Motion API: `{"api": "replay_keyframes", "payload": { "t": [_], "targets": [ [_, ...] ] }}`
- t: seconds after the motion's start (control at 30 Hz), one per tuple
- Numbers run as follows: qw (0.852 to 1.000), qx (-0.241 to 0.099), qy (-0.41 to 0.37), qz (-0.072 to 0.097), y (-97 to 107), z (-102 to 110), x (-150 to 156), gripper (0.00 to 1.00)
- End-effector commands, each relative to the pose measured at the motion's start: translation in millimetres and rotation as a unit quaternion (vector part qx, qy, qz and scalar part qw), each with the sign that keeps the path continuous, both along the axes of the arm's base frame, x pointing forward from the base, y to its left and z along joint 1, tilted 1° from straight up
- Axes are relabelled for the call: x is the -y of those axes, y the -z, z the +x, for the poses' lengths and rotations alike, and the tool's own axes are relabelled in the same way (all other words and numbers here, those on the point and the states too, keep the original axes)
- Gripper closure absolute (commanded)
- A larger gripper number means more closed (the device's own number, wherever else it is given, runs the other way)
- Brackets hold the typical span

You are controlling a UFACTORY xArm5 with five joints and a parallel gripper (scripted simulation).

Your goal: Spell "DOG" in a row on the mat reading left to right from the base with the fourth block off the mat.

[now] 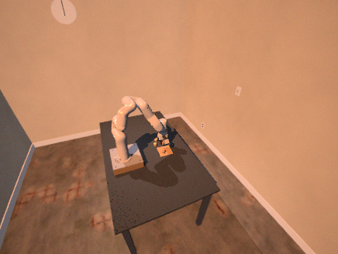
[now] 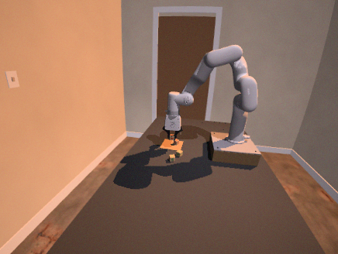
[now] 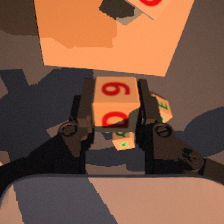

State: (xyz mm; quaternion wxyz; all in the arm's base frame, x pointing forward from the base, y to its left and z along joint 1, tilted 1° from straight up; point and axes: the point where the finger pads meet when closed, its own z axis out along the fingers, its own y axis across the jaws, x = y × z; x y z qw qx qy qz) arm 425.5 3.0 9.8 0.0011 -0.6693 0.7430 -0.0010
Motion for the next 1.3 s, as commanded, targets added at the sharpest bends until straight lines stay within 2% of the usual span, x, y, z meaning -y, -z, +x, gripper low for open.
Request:
{"api": "replay_keyframes", "payload": {
  "t": [0.0, 0.23, 0.43, 1.27],
  "targets": [
    [1.0, 0.001, 0.0, 0.0, 21, 2, 0, 0.73],
    [1.0, 0.001, 0.0, 0.0, 48, 2, 0, 0.73],
    [1.0, 0.001, 0.0, 0.0, 55, 2, 0, 0.73],
    [1.0, 0.001, 0.0, 0.0, 57, 2, 0, 0.73]
  ]
}}
